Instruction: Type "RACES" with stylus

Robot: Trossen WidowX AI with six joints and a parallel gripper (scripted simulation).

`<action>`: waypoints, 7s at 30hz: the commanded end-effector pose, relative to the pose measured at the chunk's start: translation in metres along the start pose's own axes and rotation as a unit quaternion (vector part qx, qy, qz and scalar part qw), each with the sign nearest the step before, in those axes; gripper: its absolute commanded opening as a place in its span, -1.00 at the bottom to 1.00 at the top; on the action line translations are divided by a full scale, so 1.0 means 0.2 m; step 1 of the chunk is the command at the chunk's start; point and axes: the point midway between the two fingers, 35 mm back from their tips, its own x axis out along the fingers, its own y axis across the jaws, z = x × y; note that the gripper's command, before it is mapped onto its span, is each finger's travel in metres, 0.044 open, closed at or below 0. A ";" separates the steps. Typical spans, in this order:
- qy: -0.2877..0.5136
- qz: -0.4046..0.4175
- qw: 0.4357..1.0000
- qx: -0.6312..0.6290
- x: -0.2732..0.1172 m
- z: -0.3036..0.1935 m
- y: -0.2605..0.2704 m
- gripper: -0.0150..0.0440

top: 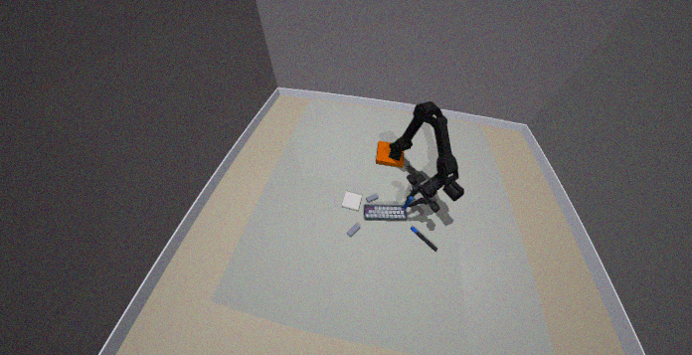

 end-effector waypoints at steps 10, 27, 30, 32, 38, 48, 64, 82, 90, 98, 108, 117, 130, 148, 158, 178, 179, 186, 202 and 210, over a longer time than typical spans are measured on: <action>-0.007 0.001 1.000 0.000 0.22 -0.13 0.07 -0.49; 0.006 -0.001 1.000 -0.002 0.39 -0.19 0.14 -0.49; 0.006 -0.001 1.000 -0.002 0.40 -0.16 0.15 -0.49; 0.006 -0.001 1.000 -0.002 0.40 -0.16 0.15 -0.49; 0.006 -0.001 1.000 -0.002 0.40 -0.16 0.15 -0.49; 0.006 -0.001 1.000 -0.002 0.40 -0.16 0.15 -0.49; 0.006 -0.001 1.000 -0.002 0.41 -0.15 0.13 -0.22; 0.006 -0.001 1.000 -0.002 0.42 -0.13 0.13 -0.22; 0.006 -0.001 1.000 -0.002 0.43 -0.12 0.13 -0.22; 0.006 -0.001 1.000 -0.002 0.43 -0.11 0.13 -0.22; 0.006 -0.001 1.000 -0.002 0.44 -0.10 0.13 -0.22; 0.006 -0.001 1.000 -0.002 0.45 -0.08 0.13 -0.22; 0.006 -0.001 1.000 -0.002 0.46 -0.07 0.13 -0.22; 0.006 -0.001 1.000 -0.002 0.42 -0.13 0.13 -0.22; 0.006 -0.001 1.000 -0.002 0.36 -0.24 0.13 -0.22; 0.006 -0.002 1.000 -0.002 0.28 -0.21 0.09 -0.49; 0.006 -0.002 1.000 -0.002 0.28 -0.20 0.09 -0.49; 0.005 -0.002 1.000 -0.002 0.32 -0.13 0.09 -0.49; 0.005 -0.001 1.000 -0.002 0.34 -0.10 0.09 -0.22; 0.005 -0.001 1.000 -0.002 0.34 -0.10 0.09 -0.22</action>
